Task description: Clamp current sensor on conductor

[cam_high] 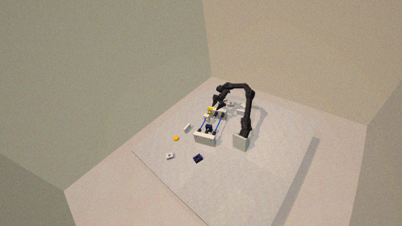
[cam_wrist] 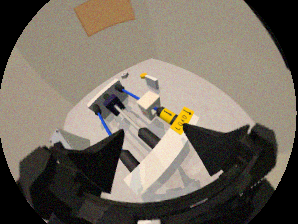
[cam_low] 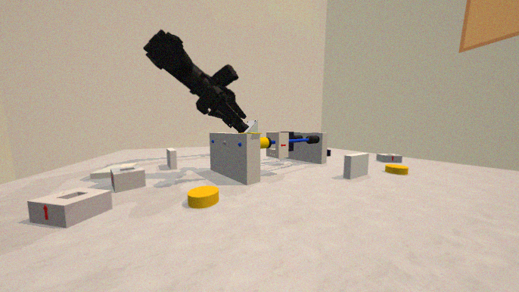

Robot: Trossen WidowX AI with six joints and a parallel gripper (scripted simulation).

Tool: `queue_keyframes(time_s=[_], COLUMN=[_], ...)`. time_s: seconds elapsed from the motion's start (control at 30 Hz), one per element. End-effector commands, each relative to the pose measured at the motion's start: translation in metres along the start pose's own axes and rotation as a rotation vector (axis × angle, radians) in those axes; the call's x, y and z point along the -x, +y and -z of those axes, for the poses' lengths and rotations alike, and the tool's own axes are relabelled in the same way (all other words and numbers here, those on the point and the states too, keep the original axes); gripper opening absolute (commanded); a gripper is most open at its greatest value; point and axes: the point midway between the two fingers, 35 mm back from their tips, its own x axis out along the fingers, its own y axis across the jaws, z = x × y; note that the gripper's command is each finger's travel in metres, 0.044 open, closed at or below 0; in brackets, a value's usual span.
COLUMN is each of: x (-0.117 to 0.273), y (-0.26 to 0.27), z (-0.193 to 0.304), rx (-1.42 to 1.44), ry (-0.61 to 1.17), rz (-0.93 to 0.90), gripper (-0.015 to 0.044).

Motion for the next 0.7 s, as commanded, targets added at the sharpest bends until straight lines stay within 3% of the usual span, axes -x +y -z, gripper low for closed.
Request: queue_keyframes(time_s=[0.0,0.67], x=[0.0202,0.0156], y=[-0.0072,-0.0059], z=[0.0084,0.0080], rx=[0.265,0.203], ry=[-0.084,-0.063], rz=[0.035,0.027], gripper=[0.0440,0.0440])
